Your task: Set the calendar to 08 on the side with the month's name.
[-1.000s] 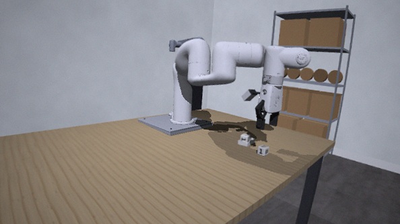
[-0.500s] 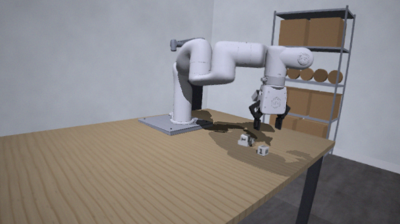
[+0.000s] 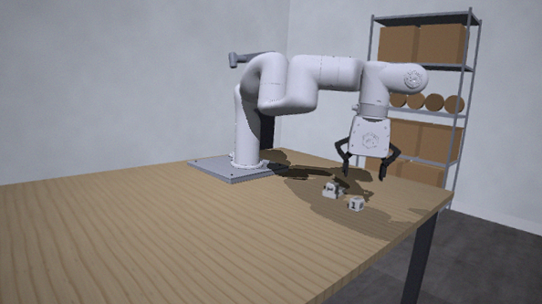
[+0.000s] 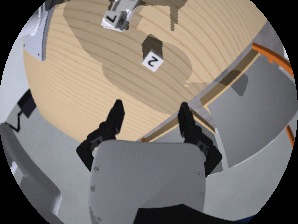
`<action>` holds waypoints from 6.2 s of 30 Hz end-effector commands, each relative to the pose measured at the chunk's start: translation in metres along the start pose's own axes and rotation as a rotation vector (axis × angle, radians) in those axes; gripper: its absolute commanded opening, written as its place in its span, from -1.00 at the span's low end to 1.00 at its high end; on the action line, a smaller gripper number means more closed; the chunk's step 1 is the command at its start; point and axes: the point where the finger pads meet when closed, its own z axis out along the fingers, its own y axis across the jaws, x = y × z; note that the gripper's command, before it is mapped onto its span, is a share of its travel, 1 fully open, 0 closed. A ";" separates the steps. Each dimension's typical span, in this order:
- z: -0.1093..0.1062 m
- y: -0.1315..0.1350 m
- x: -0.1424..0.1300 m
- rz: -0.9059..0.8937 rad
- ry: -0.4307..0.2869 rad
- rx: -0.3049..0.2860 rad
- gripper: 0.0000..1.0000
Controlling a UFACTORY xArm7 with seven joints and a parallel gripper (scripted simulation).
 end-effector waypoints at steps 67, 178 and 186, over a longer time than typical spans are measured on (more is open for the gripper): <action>0.051 -0.003 -0.053 1.113 -0.005 -0.023 1.00; 0.085 -0.003 -0.053 1.113 -0.005 -0.023 1.00; 0.061 -0.003 -0.053 1.113 -0.005 -0.023 1.00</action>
